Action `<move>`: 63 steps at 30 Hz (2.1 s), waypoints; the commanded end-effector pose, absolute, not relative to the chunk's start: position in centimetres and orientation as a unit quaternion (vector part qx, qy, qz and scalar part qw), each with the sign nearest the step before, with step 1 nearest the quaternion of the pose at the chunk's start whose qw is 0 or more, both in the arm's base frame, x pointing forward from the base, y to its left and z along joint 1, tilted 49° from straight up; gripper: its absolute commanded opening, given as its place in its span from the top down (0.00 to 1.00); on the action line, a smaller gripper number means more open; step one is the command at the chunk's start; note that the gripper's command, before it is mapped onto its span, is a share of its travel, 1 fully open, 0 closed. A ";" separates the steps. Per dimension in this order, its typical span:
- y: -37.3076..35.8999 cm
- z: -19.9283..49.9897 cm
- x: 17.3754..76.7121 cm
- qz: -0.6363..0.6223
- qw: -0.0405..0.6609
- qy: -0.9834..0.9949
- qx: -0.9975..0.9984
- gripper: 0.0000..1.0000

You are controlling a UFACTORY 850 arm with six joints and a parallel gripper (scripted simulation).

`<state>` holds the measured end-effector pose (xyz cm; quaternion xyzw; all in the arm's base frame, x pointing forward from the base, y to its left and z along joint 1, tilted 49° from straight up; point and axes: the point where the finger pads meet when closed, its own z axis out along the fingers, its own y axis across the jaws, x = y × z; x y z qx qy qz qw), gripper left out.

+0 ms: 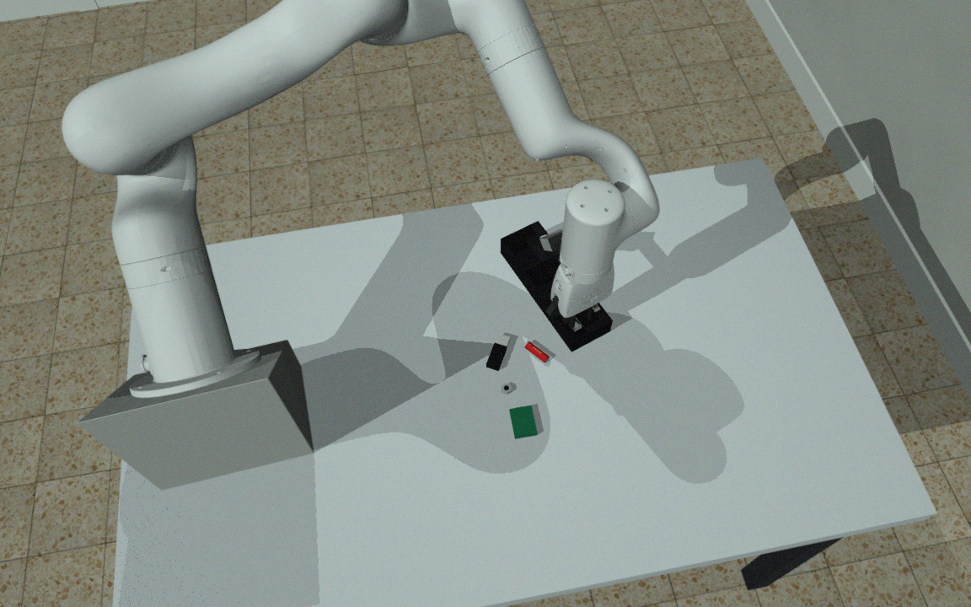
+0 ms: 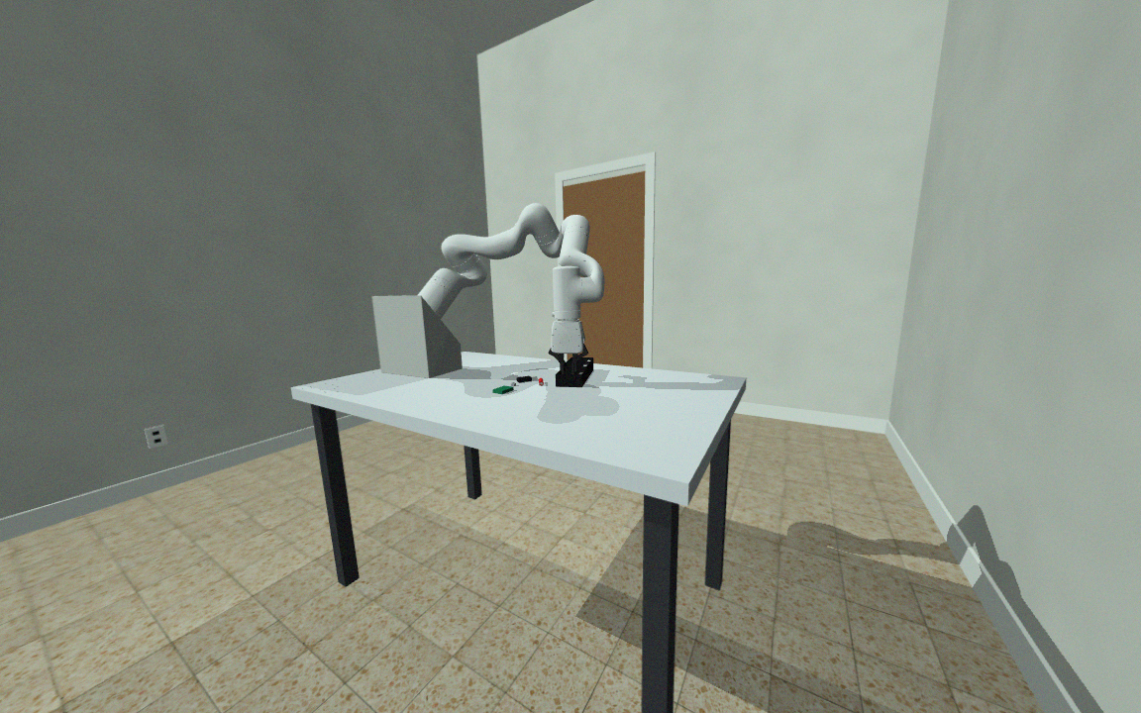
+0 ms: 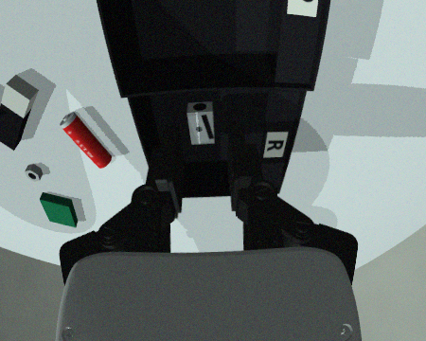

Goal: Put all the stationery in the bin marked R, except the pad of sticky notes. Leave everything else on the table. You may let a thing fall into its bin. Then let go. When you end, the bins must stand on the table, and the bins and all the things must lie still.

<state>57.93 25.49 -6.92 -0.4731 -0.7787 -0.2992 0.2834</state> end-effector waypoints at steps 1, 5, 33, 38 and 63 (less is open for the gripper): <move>25.2 -6.6 58.1 -0.300 0.283 -0.779 -0.473 0.71; 24.8 -6.3 58.2 -0.300 0.283 -0.779 -0.473 0.71; 19.8 -5.0 49.9 -0.214 0.352 -0.625 -0.663 0.62; 18.4 -5.2 46.0 -0.171 0.375 -0.543 -0.732 0.62; 17.9 -5.3 44.3 -0.155 0.382 -0.511 -0.754 0.62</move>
